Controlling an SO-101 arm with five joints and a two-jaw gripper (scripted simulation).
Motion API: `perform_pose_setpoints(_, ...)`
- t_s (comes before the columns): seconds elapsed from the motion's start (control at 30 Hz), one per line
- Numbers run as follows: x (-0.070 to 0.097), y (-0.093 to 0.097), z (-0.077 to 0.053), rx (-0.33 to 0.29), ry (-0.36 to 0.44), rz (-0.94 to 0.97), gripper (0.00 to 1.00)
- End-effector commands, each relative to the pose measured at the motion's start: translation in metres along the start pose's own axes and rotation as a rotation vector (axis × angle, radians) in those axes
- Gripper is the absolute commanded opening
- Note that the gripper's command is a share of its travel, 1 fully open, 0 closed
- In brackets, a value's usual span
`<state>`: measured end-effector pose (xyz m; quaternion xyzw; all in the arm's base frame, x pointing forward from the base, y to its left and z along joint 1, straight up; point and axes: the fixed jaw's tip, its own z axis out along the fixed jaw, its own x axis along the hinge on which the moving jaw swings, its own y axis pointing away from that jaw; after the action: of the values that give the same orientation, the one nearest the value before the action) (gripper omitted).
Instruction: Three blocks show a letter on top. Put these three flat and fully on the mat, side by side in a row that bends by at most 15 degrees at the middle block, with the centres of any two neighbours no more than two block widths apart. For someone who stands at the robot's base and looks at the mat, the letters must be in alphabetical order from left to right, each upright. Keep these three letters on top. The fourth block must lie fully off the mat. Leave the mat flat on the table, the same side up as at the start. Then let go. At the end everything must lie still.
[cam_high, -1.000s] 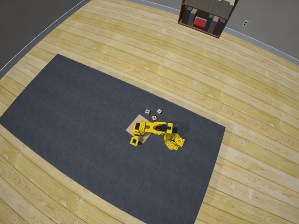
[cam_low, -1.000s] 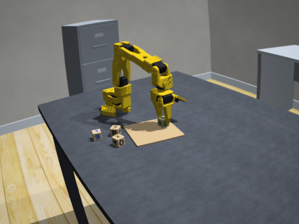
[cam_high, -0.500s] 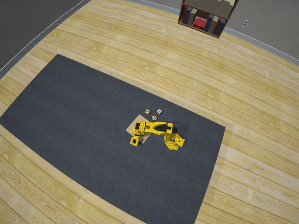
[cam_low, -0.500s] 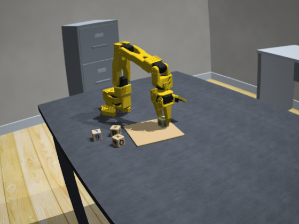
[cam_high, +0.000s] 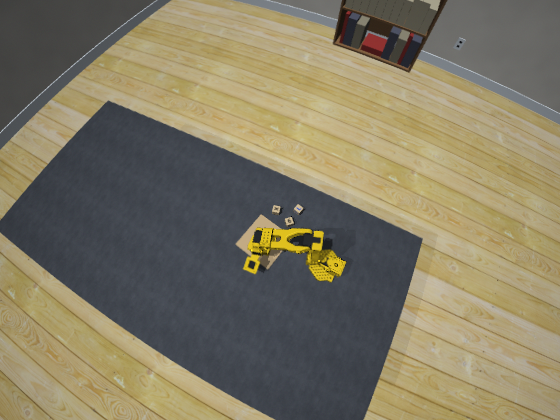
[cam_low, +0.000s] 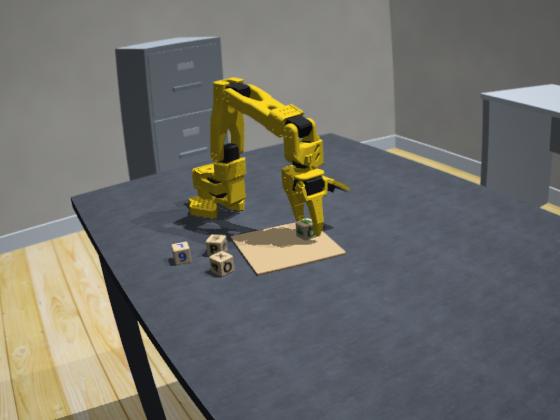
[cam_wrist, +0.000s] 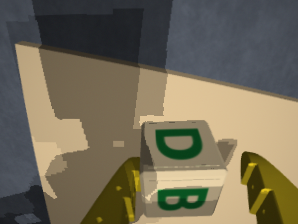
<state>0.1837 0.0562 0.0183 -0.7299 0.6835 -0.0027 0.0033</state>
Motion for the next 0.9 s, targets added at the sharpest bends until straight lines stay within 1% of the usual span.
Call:
perform_pose_setpoints(0.0,-0.003,-0.011,-0.012,0.083,-0.021,-0.002,0.27)
perform_pose_setpoints(0.23,-0.003,-0.011,-0.012,0.083,-0.021,-0.002,0.32)
perform_pose_setpoints(0.6,-0.003,-0.011,-0.014,0.083,-0.021,-0.002,0.33)
perform_pose_setpoints(0.73,-0.003,-0.012,-0.020,0.083,-0.021,-0.002,0.33)
perform_pose_setpoints(0.87,-0.004,-0.012,-0.031,0.083,-0.021,-0.002,0.33)
